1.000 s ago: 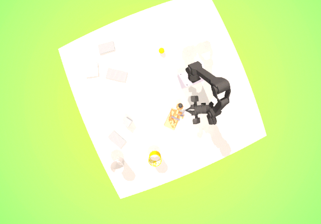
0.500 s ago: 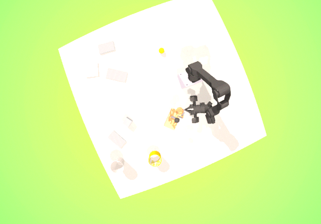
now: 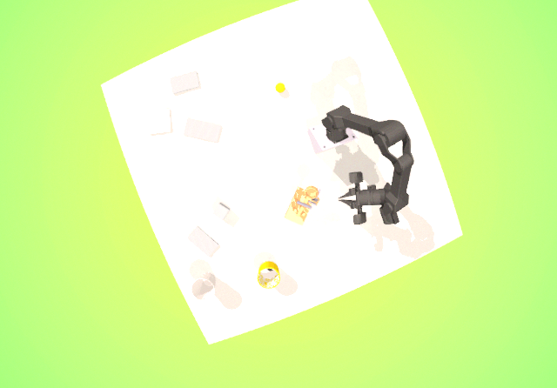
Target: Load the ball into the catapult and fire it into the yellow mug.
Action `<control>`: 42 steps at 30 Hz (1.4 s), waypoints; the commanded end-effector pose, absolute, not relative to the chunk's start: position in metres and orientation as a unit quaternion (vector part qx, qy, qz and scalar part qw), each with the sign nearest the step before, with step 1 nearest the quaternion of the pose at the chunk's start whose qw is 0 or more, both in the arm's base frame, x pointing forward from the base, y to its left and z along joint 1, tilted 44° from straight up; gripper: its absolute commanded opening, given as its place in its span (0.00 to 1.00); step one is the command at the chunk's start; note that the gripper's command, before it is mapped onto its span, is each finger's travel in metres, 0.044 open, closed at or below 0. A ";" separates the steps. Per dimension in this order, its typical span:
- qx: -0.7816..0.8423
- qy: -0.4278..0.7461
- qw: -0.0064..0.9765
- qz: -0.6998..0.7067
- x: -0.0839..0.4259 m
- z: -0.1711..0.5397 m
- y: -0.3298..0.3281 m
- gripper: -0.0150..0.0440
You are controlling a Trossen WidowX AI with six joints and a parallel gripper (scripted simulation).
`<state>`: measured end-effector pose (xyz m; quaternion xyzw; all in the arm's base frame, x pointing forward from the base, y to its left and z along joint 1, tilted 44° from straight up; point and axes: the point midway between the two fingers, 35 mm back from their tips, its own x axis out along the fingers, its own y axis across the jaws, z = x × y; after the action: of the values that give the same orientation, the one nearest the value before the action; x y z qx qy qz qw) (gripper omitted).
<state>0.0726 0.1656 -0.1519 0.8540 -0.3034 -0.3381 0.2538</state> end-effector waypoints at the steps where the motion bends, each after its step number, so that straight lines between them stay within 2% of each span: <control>1: 0.853 -0.313 0.242 -0.339 0.076 -0.155 0.165 0.39; 15: 0.850 -0.381 0.052 -0.360 0.107 -0.174 0.207 1.00; 42: 0.729 -0.502 -0.336 -0.322 0.220 -0.177 0.281 1.00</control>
<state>0.2011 0.2697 -0.1807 0.7538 -0.4916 -0.3323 -0.2823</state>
